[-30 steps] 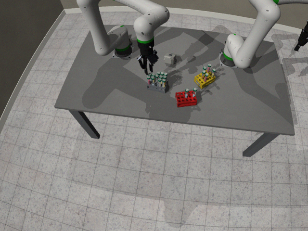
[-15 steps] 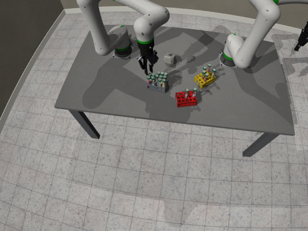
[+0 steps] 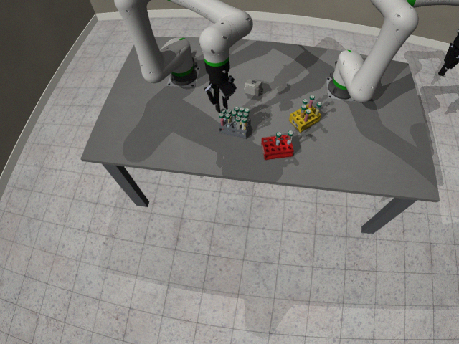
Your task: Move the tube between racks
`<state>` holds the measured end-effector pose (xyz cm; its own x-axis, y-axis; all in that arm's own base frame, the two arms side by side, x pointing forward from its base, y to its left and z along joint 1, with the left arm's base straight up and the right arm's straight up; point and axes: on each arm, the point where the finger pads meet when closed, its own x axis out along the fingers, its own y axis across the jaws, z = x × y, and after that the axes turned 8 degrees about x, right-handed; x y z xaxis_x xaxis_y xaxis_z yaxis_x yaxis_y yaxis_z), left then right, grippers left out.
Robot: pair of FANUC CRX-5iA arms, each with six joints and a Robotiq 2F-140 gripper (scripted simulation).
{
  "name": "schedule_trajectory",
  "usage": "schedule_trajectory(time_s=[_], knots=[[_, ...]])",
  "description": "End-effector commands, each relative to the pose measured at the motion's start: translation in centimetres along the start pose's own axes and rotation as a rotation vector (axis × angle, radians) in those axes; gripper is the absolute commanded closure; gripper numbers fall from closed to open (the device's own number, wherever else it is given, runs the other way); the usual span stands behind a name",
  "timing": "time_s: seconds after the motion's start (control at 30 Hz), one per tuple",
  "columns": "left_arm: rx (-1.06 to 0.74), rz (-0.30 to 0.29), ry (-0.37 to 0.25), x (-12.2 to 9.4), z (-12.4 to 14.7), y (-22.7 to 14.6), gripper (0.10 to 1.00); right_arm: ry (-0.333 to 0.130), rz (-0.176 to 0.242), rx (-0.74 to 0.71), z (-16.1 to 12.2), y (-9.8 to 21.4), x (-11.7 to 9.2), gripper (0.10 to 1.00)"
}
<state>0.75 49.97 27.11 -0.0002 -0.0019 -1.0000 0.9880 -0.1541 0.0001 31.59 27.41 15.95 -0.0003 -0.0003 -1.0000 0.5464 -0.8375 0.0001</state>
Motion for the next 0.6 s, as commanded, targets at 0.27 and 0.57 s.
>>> schedule_trajectory(time_s=[0.27, 0.57], knots=[[0.000, 0.000, 0.002, -0.09, -0.03, 0.01, 0.999, 0.002, 0.000, 0.000, -0.05, 0.00, 0.33, 0.816], [0.000, 0.000, 0.002, -0.09, -0.03, 0.01, 0.999, 0.002, 0.000, 0.000, -0.05, 0.00, 0.60, 0.816]])
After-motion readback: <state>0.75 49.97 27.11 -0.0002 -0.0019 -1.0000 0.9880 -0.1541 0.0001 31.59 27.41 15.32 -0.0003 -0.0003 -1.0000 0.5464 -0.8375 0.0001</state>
